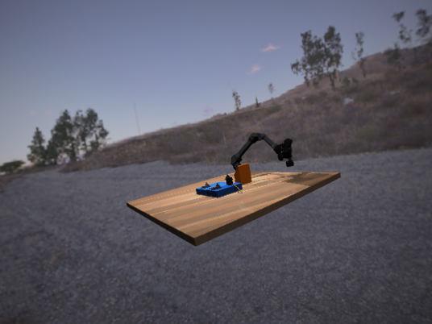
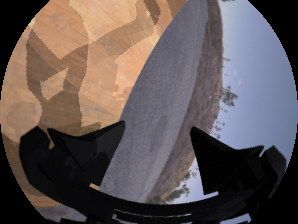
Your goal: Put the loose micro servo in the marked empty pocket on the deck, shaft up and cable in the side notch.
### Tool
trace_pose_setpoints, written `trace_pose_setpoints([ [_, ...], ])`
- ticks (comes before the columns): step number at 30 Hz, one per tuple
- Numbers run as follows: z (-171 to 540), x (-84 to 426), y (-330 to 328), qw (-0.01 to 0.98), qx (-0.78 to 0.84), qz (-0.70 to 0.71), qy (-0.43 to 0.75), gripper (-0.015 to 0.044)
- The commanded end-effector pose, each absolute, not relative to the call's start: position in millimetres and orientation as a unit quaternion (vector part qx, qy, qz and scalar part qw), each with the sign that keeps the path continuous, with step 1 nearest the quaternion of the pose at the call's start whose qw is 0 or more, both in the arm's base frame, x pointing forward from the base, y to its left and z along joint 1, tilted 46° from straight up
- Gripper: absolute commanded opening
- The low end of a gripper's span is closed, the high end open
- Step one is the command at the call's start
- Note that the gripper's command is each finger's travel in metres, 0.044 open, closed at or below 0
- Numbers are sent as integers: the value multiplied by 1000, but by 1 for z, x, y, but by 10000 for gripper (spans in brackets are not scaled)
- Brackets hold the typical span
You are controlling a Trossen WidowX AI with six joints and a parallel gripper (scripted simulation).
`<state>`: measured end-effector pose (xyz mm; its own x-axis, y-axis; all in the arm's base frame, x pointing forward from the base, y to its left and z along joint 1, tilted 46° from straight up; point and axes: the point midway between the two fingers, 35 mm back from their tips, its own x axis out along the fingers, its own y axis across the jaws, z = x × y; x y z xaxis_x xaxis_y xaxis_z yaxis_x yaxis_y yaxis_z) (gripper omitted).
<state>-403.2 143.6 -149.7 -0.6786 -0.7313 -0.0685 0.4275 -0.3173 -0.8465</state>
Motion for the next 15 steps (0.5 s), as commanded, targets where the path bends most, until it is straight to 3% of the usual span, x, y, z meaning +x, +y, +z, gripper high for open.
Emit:
trace_pose_setpoints([
  [1, -150, -403, 145, 364, -164, -796, 456, 426],
  [15, -157, -390, 193, 329, -31, -856, 396, 440],
])
